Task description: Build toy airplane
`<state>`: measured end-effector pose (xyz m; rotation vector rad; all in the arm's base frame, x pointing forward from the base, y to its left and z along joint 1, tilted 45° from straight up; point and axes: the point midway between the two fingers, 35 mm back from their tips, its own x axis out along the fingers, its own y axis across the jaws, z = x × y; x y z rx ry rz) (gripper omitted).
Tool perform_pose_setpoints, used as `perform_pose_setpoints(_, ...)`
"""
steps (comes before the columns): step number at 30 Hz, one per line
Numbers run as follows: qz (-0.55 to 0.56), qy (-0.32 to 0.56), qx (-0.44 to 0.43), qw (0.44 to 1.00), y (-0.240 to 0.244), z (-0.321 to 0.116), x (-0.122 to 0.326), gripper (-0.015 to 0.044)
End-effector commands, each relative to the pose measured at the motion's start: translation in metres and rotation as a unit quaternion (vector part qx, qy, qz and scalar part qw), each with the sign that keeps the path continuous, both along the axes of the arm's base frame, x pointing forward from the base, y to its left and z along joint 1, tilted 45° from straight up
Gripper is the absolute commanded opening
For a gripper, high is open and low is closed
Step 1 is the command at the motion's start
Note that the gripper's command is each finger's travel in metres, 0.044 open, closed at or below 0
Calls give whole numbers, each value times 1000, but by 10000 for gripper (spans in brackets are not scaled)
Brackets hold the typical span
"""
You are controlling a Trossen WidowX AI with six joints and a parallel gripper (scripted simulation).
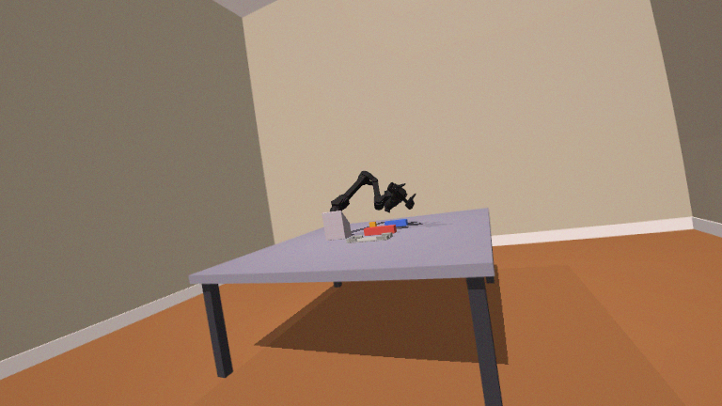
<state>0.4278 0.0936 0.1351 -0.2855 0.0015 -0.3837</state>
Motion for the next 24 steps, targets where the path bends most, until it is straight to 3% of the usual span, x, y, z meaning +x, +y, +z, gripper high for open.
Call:
perform_pose_setpoints(1,0,0,0,1000,0,0,0,426)
perform_pose_setpoints(4,26,54,-32,998,-2,-16,13,440)
perform_pose_setpoints(11,154,330,-78,928,-30,-107,25,440)
perform_pose_setpoints(16,239,505,-2,829,-51,-155,-19,440)
perform_pose_setpoints(24,300,618,140,713,-59,-163,-82,440)
